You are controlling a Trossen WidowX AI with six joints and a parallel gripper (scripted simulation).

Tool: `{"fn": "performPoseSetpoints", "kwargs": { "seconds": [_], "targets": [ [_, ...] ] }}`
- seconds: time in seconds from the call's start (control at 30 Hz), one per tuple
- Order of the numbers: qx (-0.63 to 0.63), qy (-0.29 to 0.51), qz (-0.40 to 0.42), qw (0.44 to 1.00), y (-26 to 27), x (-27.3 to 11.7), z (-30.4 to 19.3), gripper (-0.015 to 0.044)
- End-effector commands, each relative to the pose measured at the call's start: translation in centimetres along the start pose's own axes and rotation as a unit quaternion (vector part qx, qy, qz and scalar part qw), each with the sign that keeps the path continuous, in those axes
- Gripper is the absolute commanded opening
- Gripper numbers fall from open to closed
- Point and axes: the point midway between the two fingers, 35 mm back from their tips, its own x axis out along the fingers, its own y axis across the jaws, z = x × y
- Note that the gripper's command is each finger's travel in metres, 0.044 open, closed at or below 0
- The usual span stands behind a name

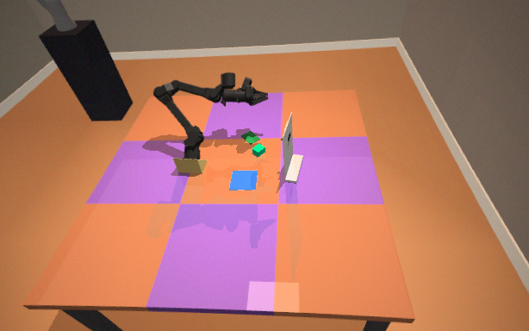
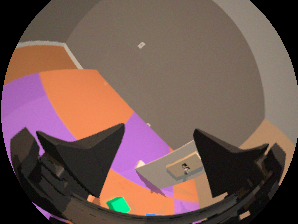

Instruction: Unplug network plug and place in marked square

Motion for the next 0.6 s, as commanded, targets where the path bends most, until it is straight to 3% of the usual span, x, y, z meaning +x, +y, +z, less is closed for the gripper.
{"fn": "performPoseSetpoints", "kwargs": {
  "seconds": [0.0, 0.27, 0.57],
  "targets": [
    [-0.002, 0.001, -0.001, 1.000, -0.1, 0.0, -0.1, 0.0374],
    [-0.112, 0.049, -0.053, 0.991, -2.6, 0.3, -5.5, 0.0164],
    [-0.245, 0.122, -0.100, 0.957, -5.6, -0.8, -11.9, 0.0156]
  ]
}}
